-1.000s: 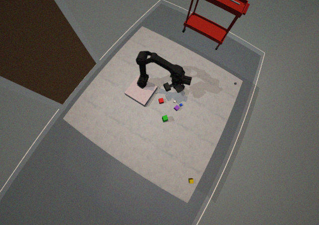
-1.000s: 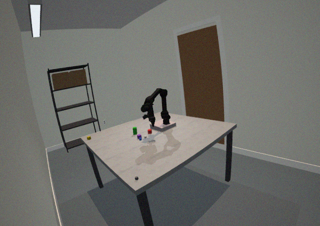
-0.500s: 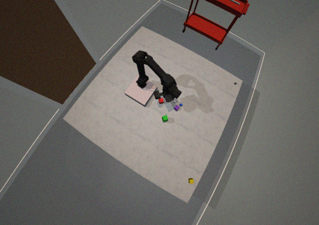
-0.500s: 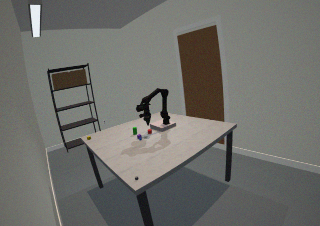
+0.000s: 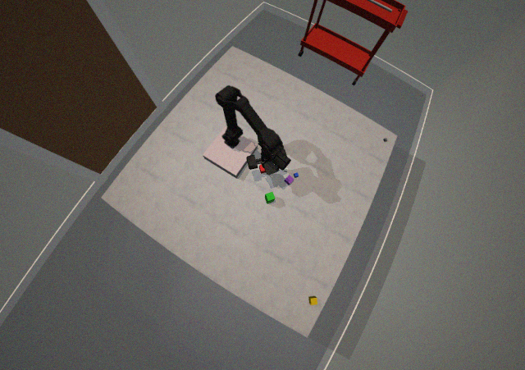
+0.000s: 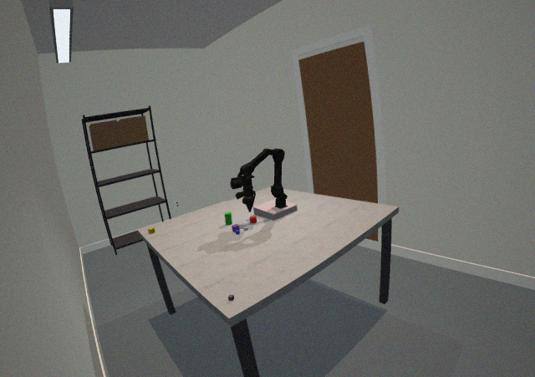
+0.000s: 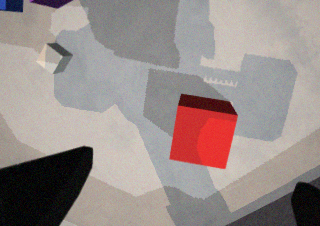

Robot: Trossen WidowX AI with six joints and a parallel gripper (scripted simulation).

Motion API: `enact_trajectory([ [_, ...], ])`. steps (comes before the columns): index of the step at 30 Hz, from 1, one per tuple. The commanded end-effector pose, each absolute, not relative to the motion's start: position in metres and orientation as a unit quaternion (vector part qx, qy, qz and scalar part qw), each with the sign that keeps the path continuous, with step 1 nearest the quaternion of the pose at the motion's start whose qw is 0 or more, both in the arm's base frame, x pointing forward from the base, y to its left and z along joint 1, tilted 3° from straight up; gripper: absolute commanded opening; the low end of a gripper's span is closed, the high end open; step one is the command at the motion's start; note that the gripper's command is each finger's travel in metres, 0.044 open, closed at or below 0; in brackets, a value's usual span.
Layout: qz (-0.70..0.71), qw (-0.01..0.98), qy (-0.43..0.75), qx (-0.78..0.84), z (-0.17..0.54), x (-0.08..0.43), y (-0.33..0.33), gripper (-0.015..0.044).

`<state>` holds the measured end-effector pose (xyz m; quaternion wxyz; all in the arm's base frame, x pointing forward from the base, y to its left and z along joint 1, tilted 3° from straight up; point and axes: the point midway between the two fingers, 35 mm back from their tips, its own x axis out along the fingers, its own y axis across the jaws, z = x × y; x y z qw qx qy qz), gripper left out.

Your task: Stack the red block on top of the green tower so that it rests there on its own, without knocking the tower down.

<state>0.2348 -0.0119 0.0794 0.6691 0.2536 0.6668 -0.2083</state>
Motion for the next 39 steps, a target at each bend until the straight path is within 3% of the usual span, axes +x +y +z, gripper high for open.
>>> enact_trajectory([
  [1, -0.213, 0.664, 0.671, 0.252, 0.057, 0.232, -0.011, 0.0440],
  [39, -0.213, 0.664, 0.671, 0.252, -0.006, 0.229, -0.010, 0.0440],
])
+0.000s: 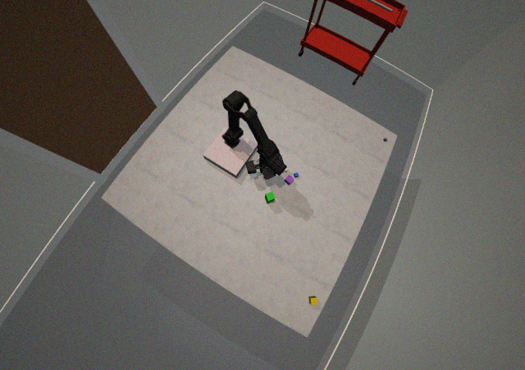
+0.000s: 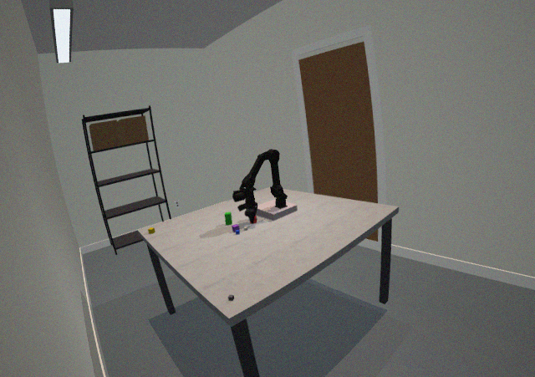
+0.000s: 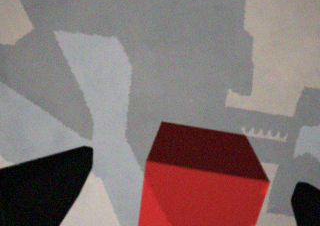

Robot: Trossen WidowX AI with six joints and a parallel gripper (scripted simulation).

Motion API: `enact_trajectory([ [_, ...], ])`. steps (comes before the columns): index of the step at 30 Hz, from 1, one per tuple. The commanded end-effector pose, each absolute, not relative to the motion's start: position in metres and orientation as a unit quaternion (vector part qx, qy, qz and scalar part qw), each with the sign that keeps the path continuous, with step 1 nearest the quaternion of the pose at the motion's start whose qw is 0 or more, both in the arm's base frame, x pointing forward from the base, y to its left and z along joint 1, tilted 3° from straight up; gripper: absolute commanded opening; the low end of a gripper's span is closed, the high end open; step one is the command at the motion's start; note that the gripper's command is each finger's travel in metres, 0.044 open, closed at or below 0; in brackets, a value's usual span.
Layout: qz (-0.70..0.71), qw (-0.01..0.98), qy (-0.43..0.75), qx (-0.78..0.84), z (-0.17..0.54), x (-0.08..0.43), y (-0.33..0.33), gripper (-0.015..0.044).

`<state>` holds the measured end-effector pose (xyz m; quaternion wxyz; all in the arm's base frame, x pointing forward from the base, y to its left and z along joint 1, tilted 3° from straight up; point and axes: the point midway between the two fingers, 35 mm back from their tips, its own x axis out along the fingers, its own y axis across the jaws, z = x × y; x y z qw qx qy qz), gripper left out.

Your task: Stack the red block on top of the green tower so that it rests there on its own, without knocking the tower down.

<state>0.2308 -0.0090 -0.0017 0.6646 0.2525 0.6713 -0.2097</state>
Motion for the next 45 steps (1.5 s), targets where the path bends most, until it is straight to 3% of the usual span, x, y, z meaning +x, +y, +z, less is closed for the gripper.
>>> enact_trajectory([
  [1, -0.213, 0.664, 0.671, 0.252, -0.006, 0.229, -0.010, 0.0440],
  [14, -0.213, 0.664, 0.671, 0.252, -0.006, 0.229, -0.010, 0.0440],
  [24, -0.213, 0.664, 0.671, 0.252, -0.006, 0.229, -0.010, 0.0177],
  [32, -0.213, 0.664, 0.671, 0.252, -0.006, 0.229, -0.010, 0.0124],
  [37, -0.213, 0.664, 0.671, 0.252, 0.008, 0.230, -0.010, 0.0000],
  [45, -0.213, 0.664, 0.671, 0.252, 0.049, 0.230, -0.012, 0.0000],
])
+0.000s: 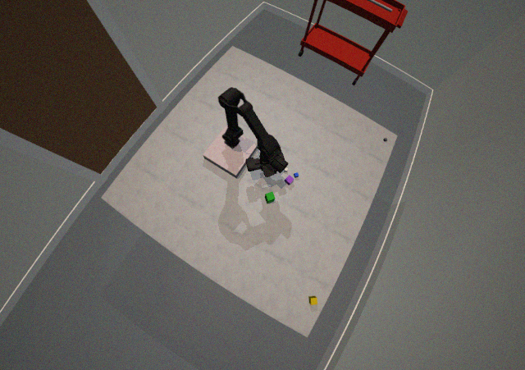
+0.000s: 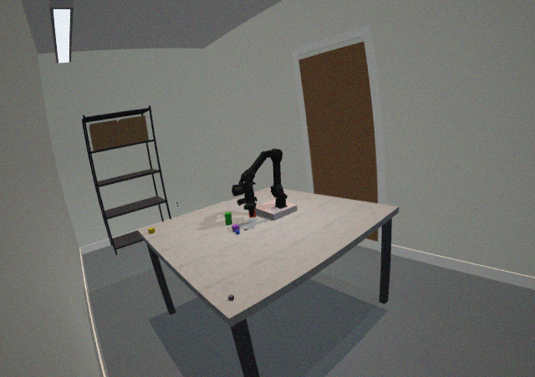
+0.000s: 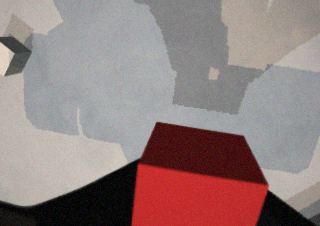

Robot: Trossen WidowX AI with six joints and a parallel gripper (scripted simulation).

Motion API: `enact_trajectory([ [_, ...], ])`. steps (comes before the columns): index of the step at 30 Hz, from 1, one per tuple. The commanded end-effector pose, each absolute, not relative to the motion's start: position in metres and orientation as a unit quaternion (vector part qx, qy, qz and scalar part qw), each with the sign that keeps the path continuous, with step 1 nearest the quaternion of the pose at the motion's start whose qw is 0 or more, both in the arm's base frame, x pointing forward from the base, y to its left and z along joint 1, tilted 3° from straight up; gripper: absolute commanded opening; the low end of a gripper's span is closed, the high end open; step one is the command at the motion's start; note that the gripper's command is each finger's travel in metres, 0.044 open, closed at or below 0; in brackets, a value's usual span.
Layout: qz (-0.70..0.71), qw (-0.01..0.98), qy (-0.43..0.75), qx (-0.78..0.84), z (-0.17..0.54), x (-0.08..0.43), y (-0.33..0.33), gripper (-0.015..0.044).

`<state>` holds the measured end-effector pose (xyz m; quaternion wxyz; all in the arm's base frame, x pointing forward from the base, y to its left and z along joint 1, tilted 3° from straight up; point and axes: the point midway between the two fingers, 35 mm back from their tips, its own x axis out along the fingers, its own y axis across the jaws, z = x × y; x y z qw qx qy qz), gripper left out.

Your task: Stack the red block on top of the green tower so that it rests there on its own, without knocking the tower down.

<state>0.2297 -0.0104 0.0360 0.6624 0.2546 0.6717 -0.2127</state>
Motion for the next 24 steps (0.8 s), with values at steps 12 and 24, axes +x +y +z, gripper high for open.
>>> enact_trajectory([
  [12, -0.213, 0.664, 0.671, 0.252, 0.108, 0.229, -0.015, 0.0000],
  [24, -0.214, 0.663, 0.670, 0.254, 0.116, 0.239, -0.020, 0.0000],
])
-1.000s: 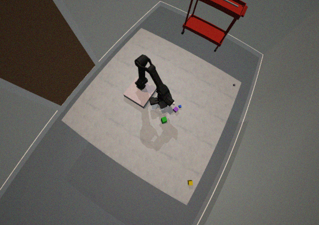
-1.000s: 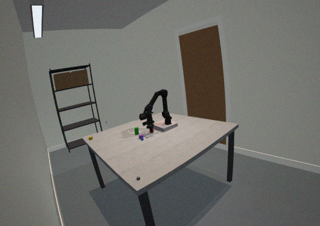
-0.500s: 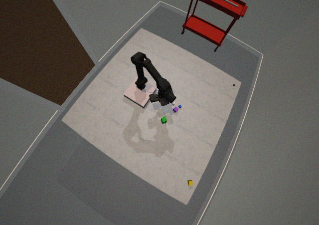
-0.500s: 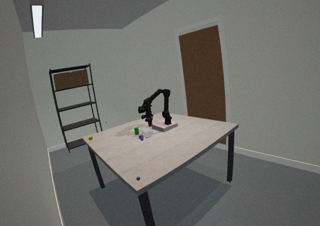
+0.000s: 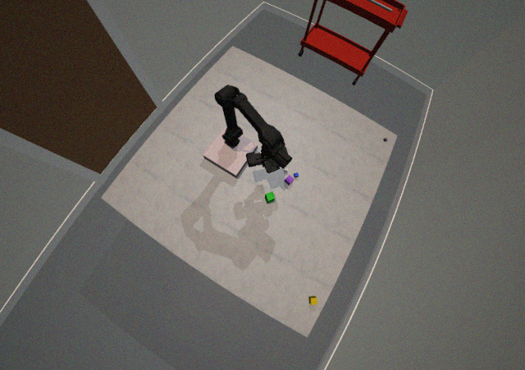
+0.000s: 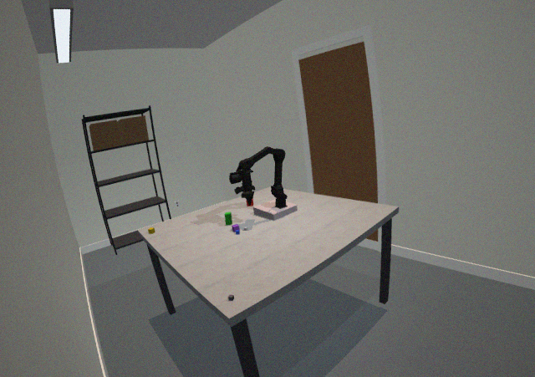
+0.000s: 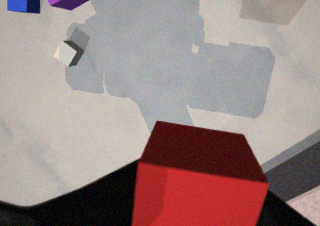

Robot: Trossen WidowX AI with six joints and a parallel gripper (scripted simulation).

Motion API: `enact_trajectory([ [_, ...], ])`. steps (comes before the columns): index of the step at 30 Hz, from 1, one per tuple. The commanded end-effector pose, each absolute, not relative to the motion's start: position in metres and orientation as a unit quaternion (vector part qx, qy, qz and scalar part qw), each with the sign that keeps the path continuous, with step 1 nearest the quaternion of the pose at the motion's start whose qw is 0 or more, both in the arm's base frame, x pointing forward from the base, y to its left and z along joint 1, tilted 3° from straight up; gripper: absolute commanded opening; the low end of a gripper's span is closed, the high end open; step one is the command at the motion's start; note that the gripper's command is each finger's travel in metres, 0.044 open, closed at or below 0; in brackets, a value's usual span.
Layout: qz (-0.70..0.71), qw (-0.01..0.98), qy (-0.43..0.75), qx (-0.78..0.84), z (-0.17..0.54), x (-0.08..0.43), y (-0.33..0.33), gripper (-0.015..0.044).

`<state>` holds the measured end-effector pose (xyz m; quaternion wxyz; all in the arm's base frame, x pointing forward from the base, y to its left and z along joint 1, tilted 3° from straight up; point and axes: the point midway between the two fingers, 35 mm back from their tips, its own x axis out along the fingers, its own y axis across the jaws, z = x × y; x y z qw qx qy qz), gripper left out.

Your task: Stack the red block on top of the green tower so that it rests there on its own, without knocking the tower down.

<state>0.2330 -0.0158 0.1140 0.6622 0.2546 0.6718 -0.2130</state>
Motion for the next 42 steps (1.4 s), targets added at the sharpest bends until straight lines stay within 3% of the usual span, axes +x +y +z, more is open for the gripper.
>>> enact_trajectory([
  [1, -0.215, 0.663, 0.670, 0.255, 0.117, 0.243, -0.023, 0.0000],
  [28, -0.216, 0.668, 0.667, 0.251, 0.117, 0.335, -0.107, 0.0000],
  [42, -0.216, 0.669, 0.666, 0.249, 0.097, 0.349, -0.125, 0.0000],
])
